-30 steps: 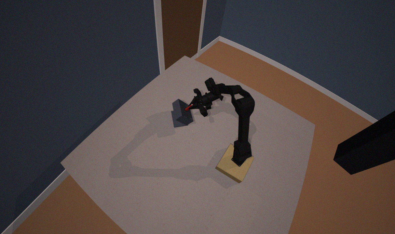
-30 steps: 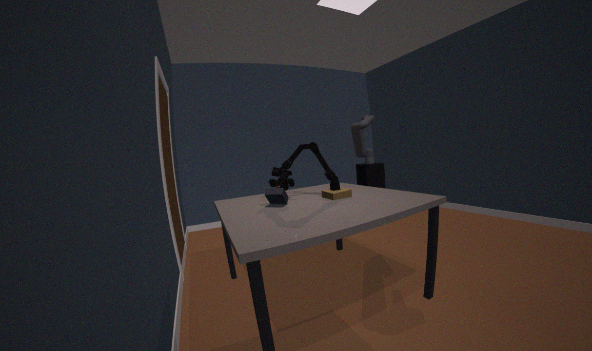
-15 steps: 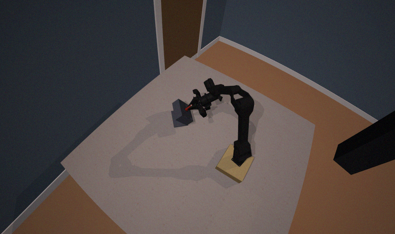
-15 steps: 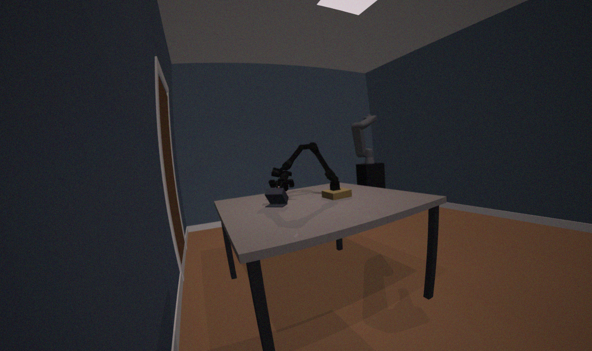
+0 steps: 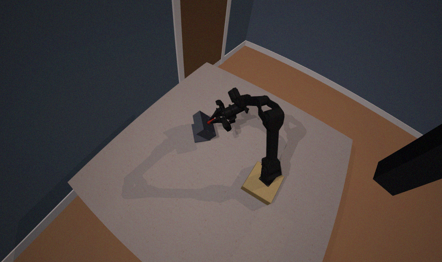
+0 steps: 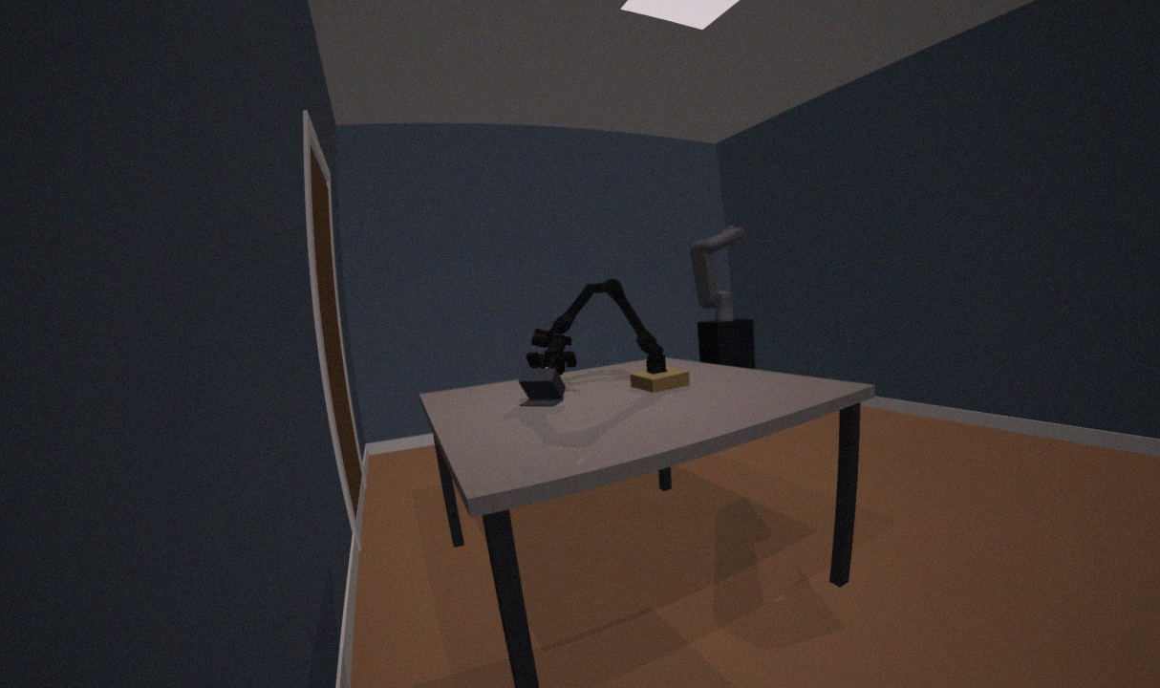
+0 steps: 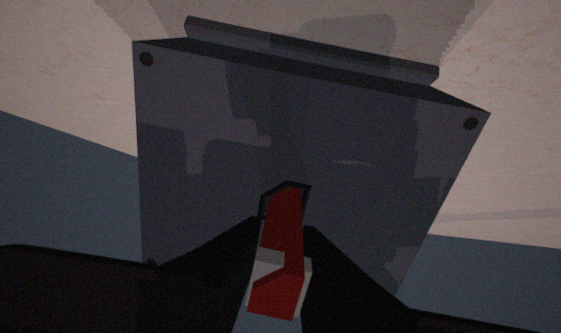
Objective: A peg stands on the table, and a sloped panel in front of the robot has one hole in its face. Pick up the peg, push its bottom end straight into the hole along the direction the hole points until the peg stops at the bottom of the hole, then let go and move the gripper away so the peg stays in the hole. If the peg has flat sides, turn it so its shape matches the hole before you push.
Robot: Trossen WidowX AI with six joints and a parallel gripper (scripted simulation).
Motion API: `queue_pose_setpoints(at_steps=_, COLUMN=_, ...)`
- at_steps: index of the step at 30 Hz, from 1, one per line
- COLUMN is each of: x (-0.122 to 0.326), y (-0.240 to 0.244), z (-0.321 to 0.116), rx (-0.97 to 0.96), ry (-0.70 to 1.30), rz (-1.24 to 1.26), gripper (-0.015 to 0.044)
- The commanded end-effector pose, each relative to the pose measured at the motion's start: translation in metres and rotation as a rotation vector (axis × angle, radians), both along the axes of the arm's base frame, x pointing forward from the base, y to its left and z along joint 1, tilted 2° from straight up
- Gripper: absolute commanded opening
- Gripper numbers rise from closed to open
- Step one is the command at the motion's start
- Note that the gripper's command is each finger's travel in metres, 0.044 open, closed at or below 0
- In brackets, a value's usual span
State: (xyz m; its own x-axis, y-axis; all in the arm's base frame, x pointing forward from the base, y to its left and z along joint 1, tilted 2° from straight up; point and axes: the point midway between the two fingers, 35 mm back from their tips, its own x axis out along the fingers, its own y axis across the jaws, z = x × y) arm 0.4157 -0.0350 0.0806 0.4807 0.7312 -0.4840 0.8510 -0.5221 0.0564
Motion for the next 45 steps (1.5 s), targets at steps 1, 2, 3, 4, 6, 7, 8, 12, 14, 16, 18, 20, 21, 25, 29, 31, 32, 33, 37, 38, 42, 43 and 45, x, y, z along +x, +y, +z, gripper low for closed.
queue_pose_setpoints(at_steps=1, x=0.000, y=0.000, z=0.000, rx=0.000, ry=0.000, rz=0.000, gripper=0.0184)
queue_pose_setpoints(at_steps=2, x=0.000, y=0.000, z=0.000, rx=0.000, ry=0.000, rz=0.000, gripper=0.0210)
queue_pose_setpoints(at_steps=3, x=0.000, y=0.000, z=0.000, rx=0.000, ry=0.000, rz=0.000, gripper=0.0236)
queue_pose_setpoints(at_steps=4, x=0.000, y=0.000, z=0.000, rx=0.000, ry=0.000, rz=0.000, gripper=0.0263)
queue_pose_setpoints(at_steps=6, x=0.000, y=0.000, z=0.000, rx=0.000, ry=0.000, rz=0.000, gripper=0.0315)
queue_pose_setpoints(at_steps=7, x=0.000, y=0.000, z=0.000, rx=0.000, ry=0.000, rz=0.000, gripper=0.0341)
queue_pose_setpoints(at_steps=8, x=0.000, y=-0.001, z=0.001, rx=0.000, ry=0.000, rz=0.000, gripper=0.0368)
queue_pose_setpoints(at_steps=12, x=-0.002, y=-0.004, z=0.003, rx=-0.001, ry=0.002, rz=0.000, gripper=0.0440)
queue_pose_setpoints(at_steps=14, x=-0.003, y=-0.006, z=0.004, rx=-0.002, ry=0.003, rz=0.000, gripper=0.0440)
queue_pose_setpoints(at_steps=16, x=-0.004, y=-0.009, z=0.006, rx=-0.003, ry=0.004, rz=-0.001, gripper=0.0440)
queue_pose_setpoints(at_steps=18, x=-0.005, y=-0.011, z=0.008, rx=-0.004, ry=0.005, rz=-0.001, gripper=0.0440)
queue_pose_setpoints(at_steps=20, x=-0.006, y=-0.013, z=0.009, rx=-0.004, ry=0.006, rz=-0.001, gripper=0.0440)
queue_pose_setpoints(at_steps=21, x=-0.006, y=-0.014, z=0.010, rx=-0.005, ry=0.007, rz=-0.001, gripper=0.0440)
queue_pose_setpoints(at_steps=25, x=-0.009, y=-0.019, z=0.013, rx=-0.006, ry=0.009, rz=-0.002, gripper=0.0440)
queue_pose_setpoints(at_steps=29, x=-0.011, y=-0.023, z=0.016, rx=-0.007, ry=0.011, rz=-0.002, gripper=0.0440)
queue_pose_setpoints(at_steps=31, x=-0.012, y=-0.026, z=0.018, rx=-0.007, ry=0.011, rz=-0.002, gripper=0.0440)
queue_pose_setpoints(at_steps=32, x=-0.013, y=-0.027, z=0.019, rx=-0.007, ry=0.012, rz=-0.002, gripper=0.0440)
queue_pose_setpoints(at_steps=33, x=-0.013, y=-0.028, z=0.020, rx=-0.007, ry=0.012, rz=-0.002, gripper=0.0440)
queue_pose_setpoints(at_steps=37, x=-0.015, y=-0.032, z=0.023, rx=-0.008, ry=0.014, rz=-0.003, gripper=0.0440)
queue_pose_setpoints(at_steps=38, x=-0.016, y=-0.033, z=0.024, rx=-0.008, ry=0.014, rz=-0.003, gripper=0.0440)
queue_pose_setpoints(at_steps=42, x=-0.018, y=-0.038, z=0.027, rx=-0.008, ry=0.016, rz=-0.003, gripper=0.0440)
queue_pose_setpoints(at_steps=43, x=-0.019, y=-0.039, z=0.028, rx=-0.007, ry=0.016, rz=-0.003, gripper=0.0440)
queue_pose_setpoints(at_steps=45, x=-0.020, y=-0.041, z=0.030, rx=-0.007, ry=0.016, rz=-0.003, gripper=0.0440)
